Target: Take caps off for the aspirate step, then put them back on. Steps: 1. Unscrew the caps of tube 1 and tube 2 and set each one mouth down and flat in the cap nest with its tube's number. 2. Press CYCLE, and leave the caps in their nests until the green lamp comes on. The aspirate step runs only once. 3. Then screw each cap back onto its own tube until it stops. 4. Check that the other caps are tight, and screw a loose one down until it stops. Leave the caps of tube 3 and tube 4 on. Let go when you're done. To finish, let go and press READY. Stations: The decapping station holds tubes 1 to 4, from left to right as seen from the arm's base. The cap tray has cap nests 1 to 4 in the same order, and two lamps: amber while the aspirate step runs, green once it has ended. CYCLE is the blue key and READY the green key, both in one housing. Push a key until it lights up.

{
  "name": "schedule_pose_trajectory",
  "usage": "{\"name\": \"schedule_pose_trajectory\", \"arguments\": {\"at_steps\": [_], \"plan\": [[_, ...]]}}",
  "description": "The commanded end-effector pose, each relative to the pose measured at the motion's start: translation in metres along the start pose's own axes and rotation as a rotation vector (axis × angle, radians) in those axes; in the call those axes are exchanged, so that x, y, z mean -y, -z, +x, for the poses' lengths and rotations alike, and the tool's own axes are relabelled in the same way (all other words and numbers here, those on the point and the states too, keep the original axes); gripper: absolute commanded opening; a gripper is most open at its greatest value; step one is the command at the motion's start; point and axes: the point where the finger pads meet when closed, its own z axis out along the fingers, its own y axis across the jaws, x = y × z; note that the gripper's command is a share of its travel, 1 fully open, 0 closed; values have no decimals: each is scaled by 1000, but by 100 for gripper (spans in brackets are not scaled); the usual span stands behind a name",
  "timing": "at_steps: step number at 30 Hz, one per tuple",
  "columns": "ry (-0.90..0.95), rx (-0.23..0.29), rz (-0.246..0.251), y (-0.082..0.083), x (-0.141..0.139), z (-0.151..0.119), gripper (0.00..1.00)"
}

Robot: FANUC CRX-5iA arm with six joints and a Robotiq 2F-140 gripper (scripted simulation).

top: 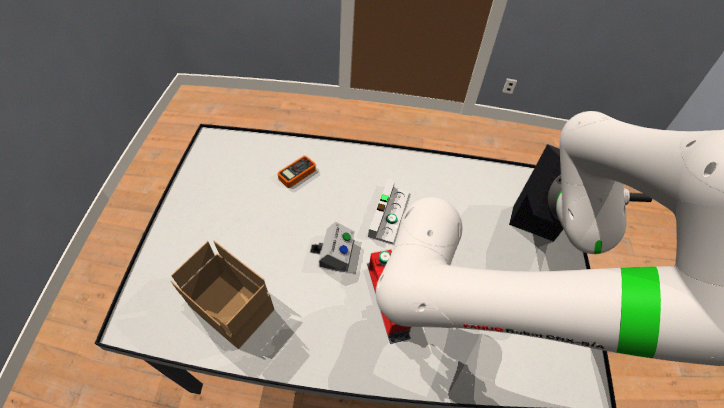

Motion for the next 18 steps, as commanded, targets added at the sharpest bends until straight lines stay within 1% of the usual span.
{"name": "schedule_pose_trajectory", "arguments": {"at_steps": [1,7,8,15,16,18], "plan": [[278,25,14,1,0,0,41],[576,22,18,1,0,0,41],[602,24,19,1,0,0,41],[602,24,19,1,0,0,41],[602,24,19,1,0,0,30],[602,24,19,1,0,0,30]]}}
